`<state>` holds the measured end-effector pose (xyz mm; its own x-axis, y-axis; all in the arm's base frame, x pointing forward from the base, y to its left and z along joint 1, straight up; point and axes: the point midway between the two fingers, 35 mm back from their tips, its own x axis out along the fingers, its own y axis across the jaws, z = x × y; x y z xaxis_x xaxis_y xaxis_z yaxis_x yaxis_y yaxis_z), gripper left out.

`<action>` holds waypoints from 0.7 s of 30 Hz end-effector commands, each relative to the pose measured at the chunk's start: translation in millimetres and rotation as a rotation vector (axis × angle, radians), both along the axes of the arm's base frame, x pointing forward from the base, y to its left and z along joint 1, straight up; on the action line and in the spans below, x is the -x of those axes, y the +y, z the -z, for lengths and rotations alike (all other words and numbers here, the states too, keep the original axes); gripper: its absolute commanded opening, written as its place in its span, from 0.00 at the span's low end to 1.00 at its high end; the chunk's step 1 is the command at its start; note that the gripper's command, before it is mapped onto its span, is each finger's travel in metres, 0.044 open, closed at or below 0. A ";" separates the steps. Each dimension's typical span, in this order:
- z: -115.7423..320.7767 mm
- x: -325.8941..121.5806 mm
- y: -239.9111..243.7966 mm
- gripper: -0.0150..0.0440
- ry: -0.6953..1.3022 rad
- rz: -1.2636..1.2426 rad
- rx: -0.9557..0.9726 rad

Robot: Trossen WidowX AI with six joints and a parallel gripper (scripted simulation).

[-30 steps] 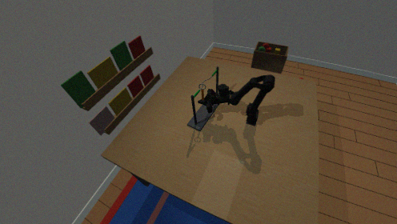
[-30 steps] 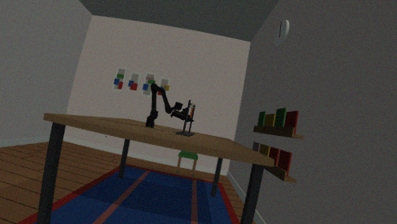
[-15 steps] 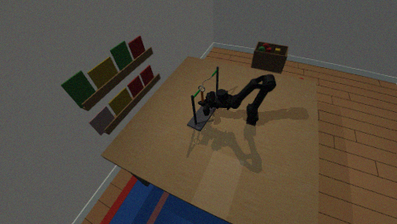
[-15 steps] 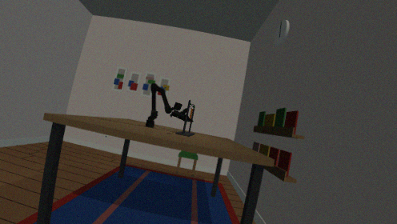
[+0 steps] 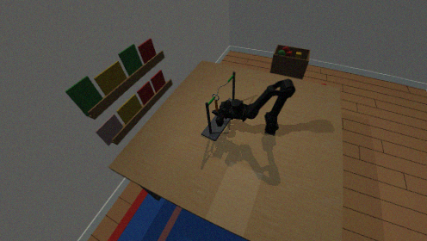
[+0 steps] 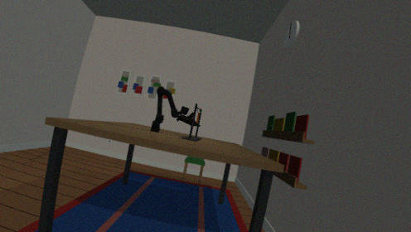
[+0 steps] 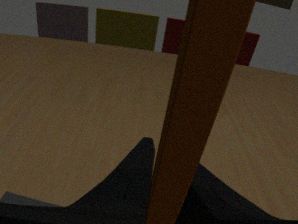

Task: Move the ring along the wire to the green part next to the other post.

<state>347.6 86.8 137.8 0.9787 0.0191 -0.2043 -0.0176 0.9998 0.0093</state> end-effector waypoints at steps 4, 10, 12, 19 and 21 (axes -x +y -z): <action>-4.0 -2.8 6.1 0.00 -0.009 0.015 -0.006; -4.1 -3.5 12.0 0.00 -0.009 0.017 -0.007; -4.1 -3.7 14.0 0.00 -0.009 0.017 -0.008; -4.2 -4.5 21.0 0.00 -0.008 0.017 -0.009; -4.3 -4.8 23.0 0.00 -0.008 0.017 -0.010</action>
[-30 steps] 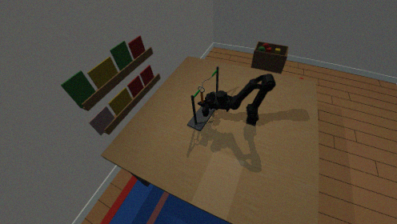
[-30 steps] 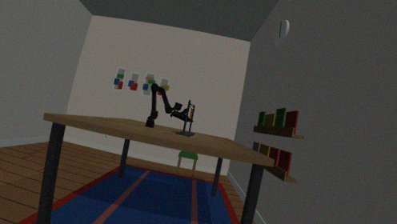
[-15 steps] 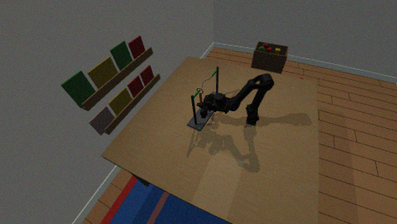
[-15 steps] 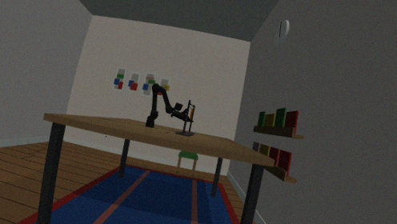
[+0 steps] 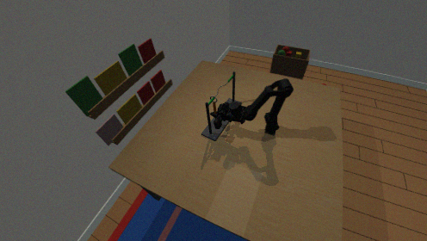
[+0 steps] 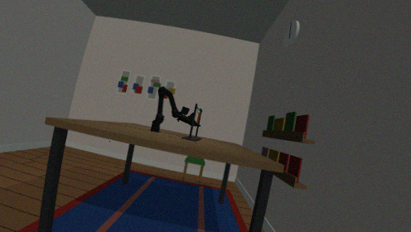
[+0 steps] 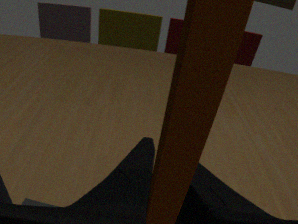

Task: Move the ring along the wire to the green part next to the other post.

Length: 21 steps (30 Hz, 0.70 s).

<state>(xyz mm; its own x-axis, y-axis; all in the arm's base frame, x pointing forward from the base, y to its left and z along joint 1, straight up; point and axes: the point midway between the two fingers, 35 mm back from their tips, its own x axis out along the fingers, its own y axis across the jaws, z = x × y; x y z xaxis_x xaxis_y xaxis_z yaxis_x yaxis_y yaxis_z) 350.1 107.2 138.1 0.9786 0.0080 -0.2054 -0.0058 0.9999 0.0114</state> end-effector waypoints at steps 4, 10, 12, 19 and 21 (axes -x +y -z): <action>-2.5 -2.4 3.4 0.00 -0.009 0.006 -0.008; 5.2 -2.6 3.7 0.00 -0.009 0.006 -0.008; 7.8 -2.6 3.8 0.00 -0.009 0.006 -0.008; 8.8 -2.5 3.8 0.00 -0.009 0.006 -0.008; 8.8 -2.5 3.8 0.00 -0.009 0.006 -0.008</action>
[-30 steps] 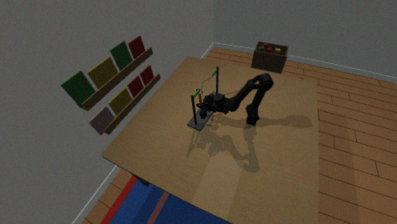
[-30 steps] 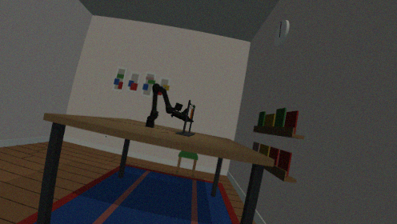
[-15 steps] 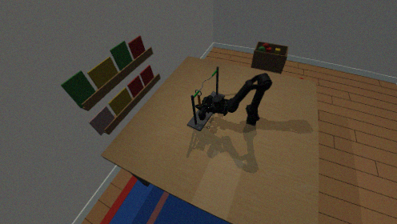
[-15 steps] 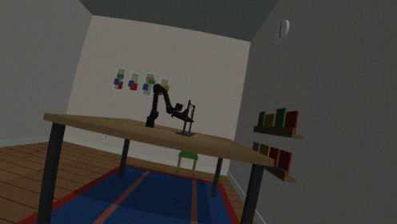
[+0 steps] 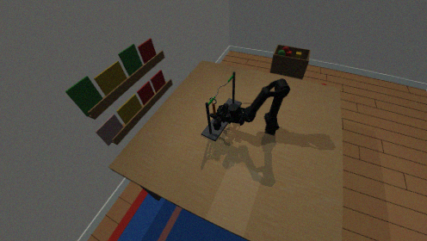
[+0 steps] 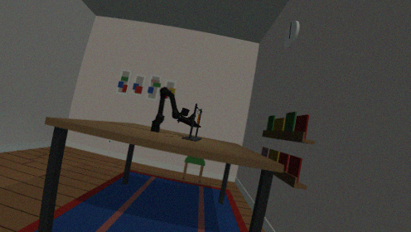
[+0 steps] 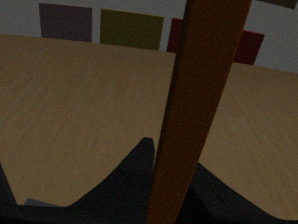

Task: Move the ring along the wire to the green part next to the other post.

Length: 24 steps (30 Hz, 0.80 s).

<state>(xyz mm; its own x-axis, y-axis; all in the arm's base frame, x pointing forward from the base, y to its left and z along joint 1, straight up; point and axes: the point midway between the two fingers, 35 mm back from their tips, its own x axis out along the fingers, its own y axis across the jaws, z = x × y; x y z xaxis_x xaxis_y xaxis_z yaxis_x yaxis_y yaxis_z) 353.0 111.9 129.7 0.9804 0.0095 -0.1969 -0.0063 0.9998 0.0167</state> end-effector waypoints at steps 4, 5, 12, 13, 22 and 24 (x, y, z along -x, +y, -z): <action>0.4 0.3 -1.0 0.00 -0.001 0.006 -0.003; 0.4 0.3 -1.0 0.00 -0.001 0.006 -0.003; 0.2 0.1 -0.1 0.13 0.000 0.000 0.000; 0.2 0.1 -0.1 0.18 0.000 0.000 0.000; -0.6 2.9 0.2 0.53 0.000 0.000 0.000; -1.7 6.7 0.4 0.53 0.001 0.001 -0.001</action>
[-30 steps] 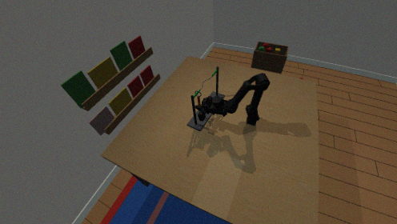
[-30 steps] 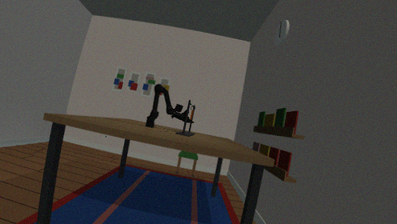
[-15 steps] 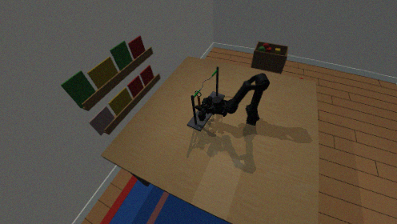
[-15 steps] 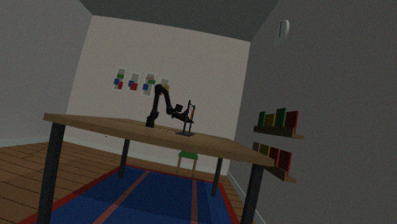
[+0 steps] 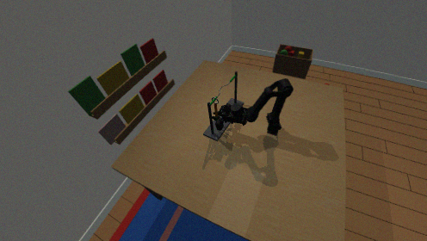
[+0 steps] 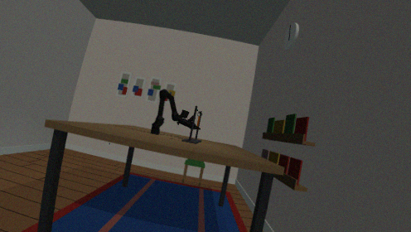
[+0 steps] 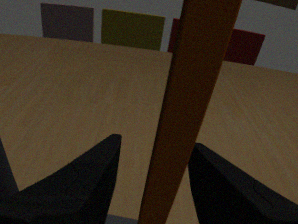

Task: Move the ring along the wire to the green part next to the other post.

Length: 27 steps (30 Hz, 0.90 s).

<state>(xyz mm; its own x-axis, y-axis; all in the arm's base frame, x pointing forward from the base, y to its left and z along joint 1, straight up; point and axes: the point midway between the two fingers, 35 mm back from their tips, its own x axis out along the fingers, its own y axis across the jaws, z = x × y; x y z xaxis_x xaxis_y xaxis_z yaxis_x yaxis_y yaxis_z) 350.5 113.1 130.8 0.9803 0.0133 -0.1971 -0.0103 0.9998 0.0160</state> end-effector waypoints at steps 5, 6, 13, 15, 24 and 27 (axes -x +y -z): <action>-3.9 17.9 -0.3 0.53 0.002 0.007 -0.002; -4.5 20.7 -0.4 0.53 0.002 0.007 -0.002; -7.3 40.1 -1.4 0.53 0.003 0.009 -0.003; -7.7 45.0 -1.9 0.53 0.003 0.010 -0.004; -7.8 46.8 -2.1 0.53 0.003 0.010 -0.004; -7.8 46.8 -2.1 0.53 0.003 0.010 -0.004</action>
